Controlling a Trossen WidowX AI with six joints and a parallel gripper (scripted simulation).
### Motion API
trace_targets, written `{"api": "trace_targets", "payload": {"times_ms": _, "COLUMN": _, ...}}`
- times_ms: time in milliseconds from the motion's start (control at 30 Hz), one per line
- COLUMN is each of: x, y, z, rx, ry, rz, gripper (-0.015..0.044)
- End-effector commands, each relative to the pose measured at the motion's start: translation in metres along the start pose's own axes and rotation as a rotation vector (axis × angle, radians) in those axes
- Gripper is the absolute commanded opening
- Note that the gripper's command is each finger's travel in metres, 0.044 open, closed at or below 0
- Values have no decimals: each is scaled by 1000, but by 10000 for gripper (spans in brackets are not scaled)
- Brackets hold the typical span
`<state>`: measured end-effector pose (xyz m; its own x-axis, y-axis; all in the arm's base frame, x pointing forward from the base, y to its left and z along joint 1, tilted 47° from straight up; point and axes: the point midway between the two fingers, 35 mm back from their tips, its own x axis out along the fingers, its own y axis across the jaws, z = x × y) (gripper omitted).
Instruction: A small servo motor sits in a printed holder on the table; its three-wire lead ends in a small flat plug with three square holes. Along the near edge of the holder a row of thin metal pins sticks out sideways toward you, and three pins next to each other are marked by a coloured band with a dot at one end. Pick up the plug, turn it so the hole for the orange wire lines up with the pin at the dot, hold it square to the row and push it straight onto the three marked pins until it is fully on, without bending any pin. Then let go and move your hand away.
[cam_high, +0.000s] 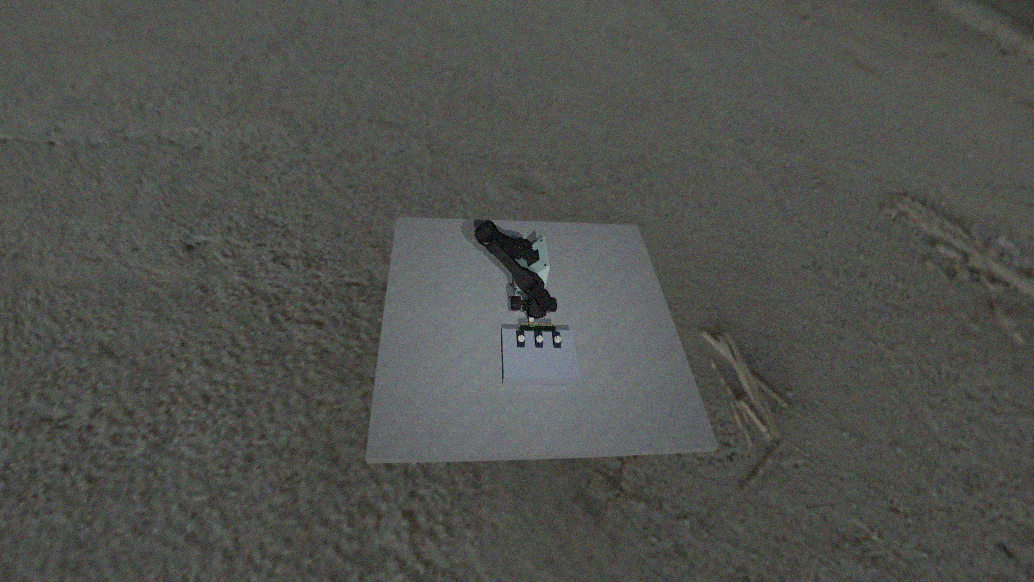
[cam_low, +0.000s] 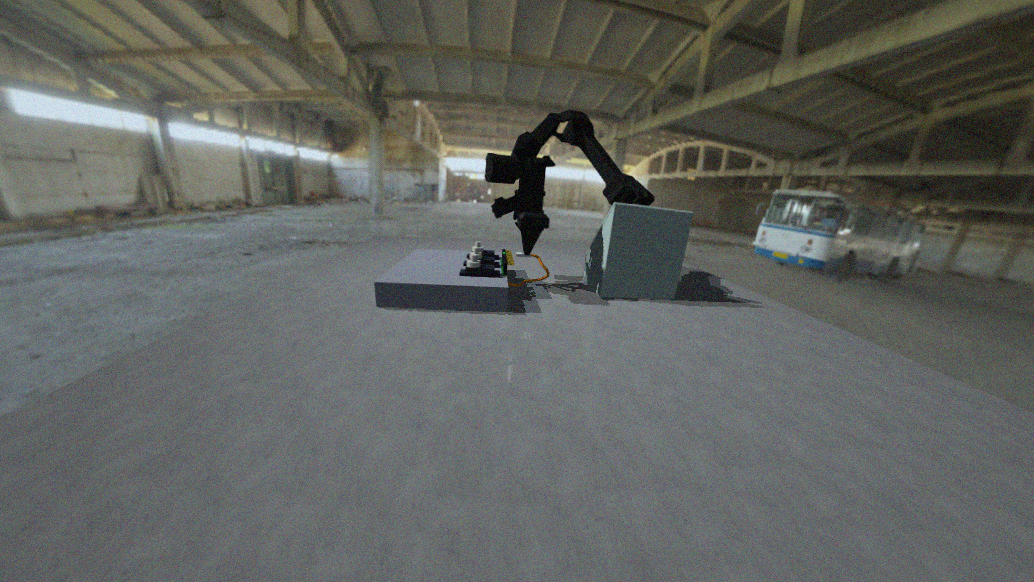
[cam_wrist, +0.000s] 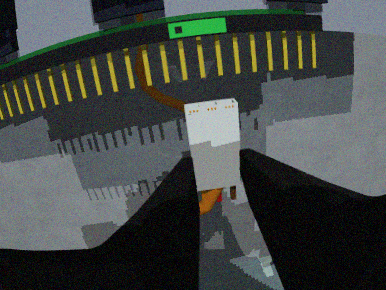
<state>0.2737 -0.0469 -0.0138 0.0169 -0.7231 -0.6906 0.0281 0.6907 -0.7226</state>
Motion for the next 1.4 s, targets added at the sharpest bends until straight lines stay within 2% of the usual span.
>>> {"api": "trace_targets", "payload": {"times_ms": 0, "x": -1, "y": -1, "z": 6, "rx": -6, "ry": -1, "rz": -5, "gripper": 0}}
{"api": "trace_targets", "payload": {"times_ms": 1300, "x": 0, "y": 0, "z": 30, "rx": -5, "ry": -2, "rz": -5, "gripper": 0}}
{"api": "trace_targets", "payload": {"times_ms": 1367, "x": 2, "y": 1, "z": 27, "rx": -5, "ry": -2, "rz": -5, "gripper": 53}}
